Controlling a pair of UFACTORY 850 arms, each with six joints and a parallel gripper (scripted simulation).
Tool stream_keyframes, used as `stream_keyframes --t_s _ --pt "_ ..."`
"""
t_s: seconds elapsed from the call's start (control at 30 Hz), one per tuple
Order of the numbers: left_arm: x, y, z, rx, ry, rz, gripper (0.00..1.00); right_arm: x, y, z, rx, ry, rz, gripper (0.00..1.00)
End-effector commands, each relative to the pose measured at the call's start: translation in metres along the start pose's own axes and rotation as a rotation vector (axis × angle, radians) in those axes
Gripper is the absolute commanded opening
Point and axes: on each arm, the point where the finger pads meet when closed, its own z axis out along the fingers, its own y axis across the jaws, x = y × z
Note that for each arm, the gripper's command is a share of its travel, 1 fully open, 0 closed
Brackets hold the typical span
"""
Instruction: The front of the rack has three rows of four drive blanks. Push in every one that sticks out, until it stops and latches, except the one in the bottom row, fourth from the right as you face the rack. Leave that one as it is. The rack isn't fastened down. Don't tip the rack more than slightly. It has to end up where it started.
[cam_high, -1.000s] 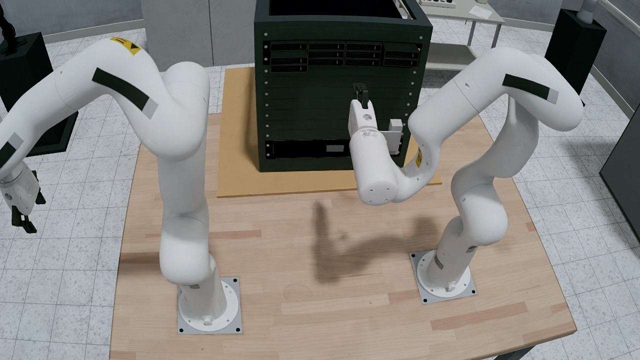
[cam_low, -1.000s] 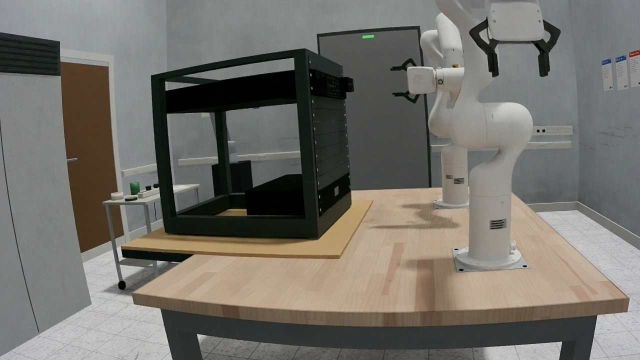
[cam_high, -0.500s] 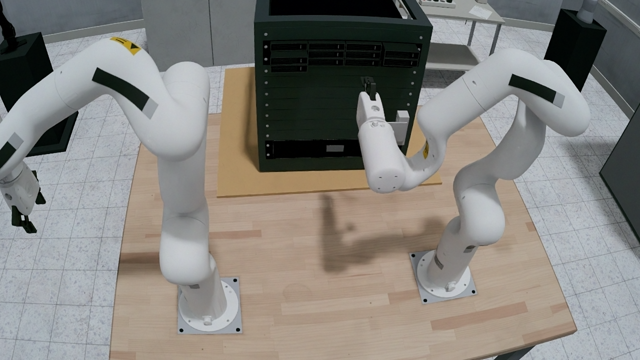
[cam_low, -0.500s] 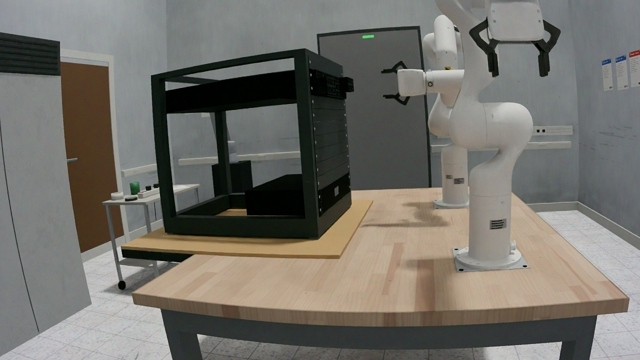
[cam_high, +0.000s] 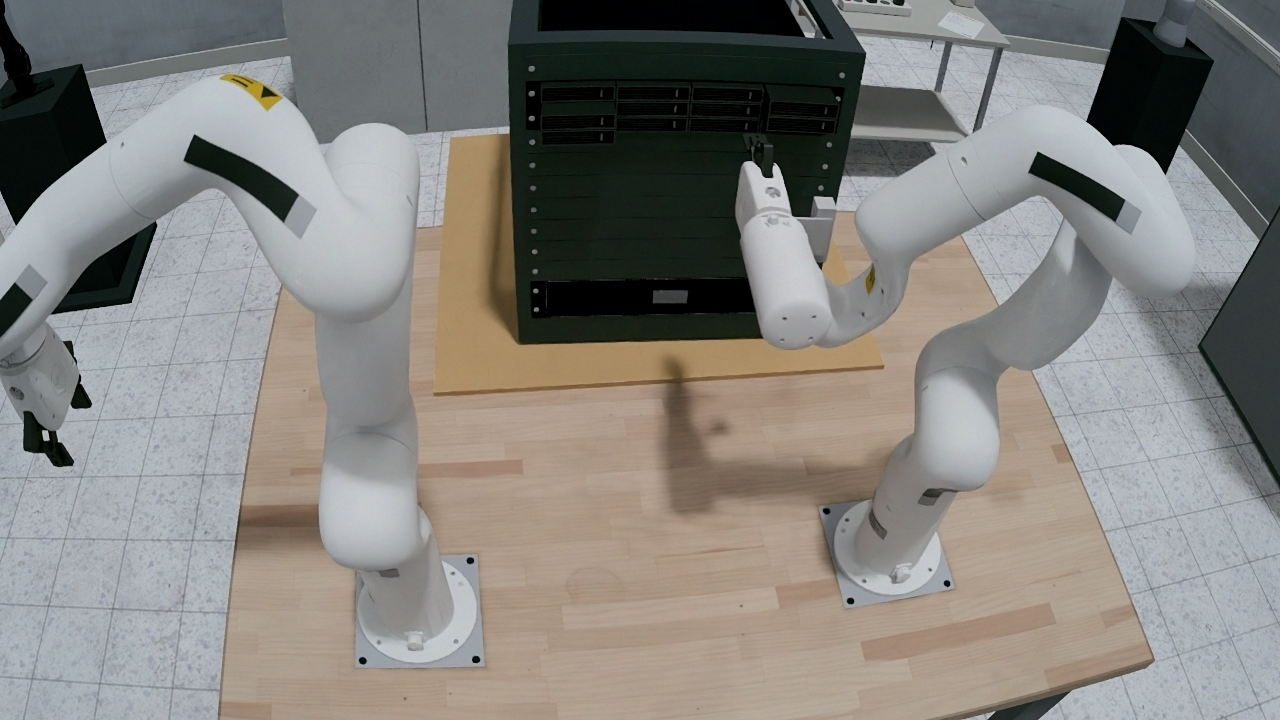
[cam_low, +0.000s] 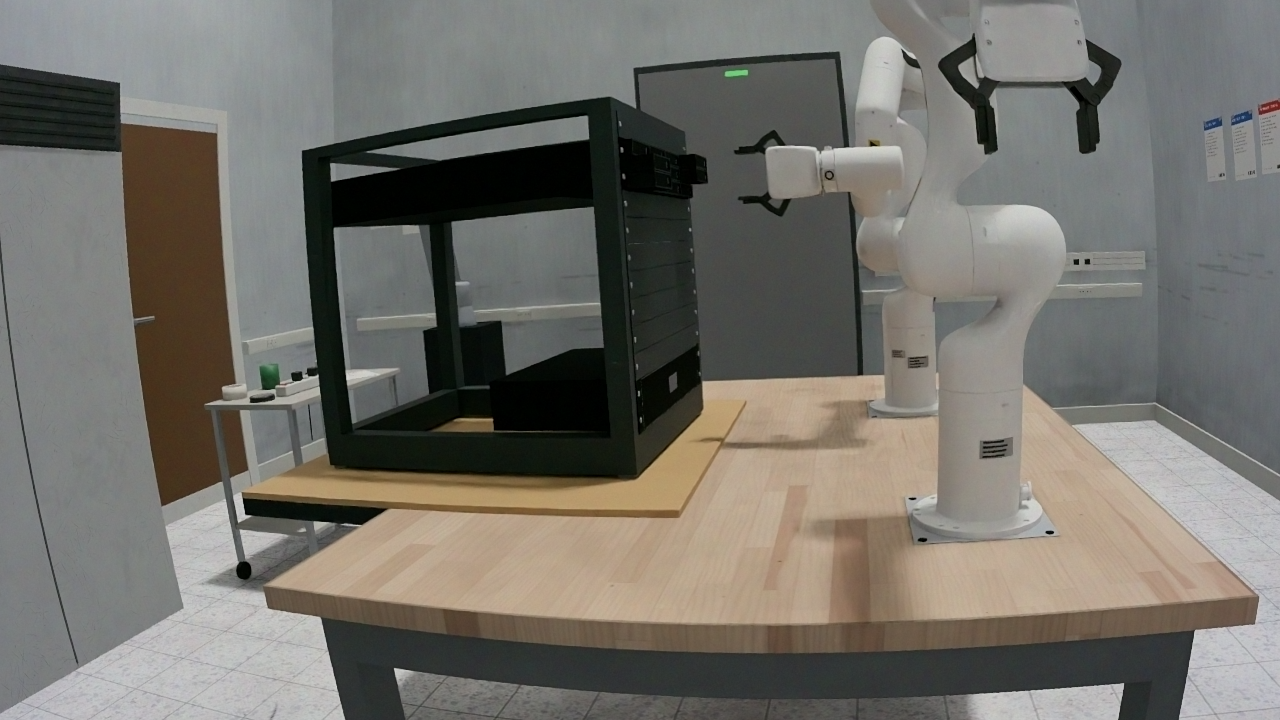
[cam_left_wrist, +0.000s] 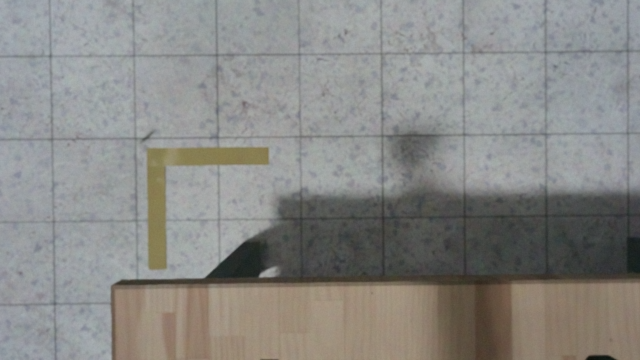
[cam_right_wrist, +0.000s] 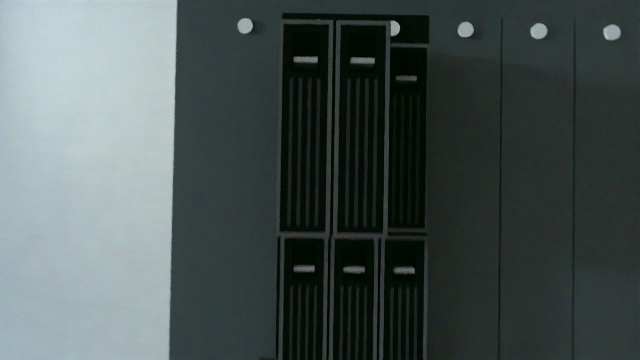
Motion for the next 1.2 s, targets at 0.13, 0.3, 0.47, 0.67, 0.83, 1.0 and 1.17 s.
stream_keyframes --t_s 0.13,0.3,0.47,0.67,0.83,1.0,1.17 --pt "0.0 0.0 -0.001 0.0 0.002 0.0 1.0 0.016 0.003 0.034 0.001 -0.008 0.003 1.0" --pt "0.0 0.0 -0.001 0.0 0.002 0.0 1.0 0.023 0.004 0.044 0.001 -0.008 0.003 1.0" --pt "0.0 0.0 -0.001 0.0 0.002 0.0 1.0 0.025 0.004 0.048 0.001 -0.008 0.003 1.0" --pt "0.0 0.0 -0.001 0.0 0.002 0.0 1.0 0.026 0.004 0.048 0.001 -0.008 0.003 1.0" --pt "0.0 0.0 -0.001 0.0 0.002 0.0 1.0 0.026 0.004 0.048 0.001 -0.008 0.003 1.0" --pt "0.0 0.0 -0.001 0.0 0.002 0.0 1.0 0.026 0.004 0.048 0.001 -0.008 0.003 1.0" --pt "0.0 0.0 -0.001 0.0 0.002 0.0 1.0 0.026 0.004 0.048 0.001 -0.008 0.003 1.0"
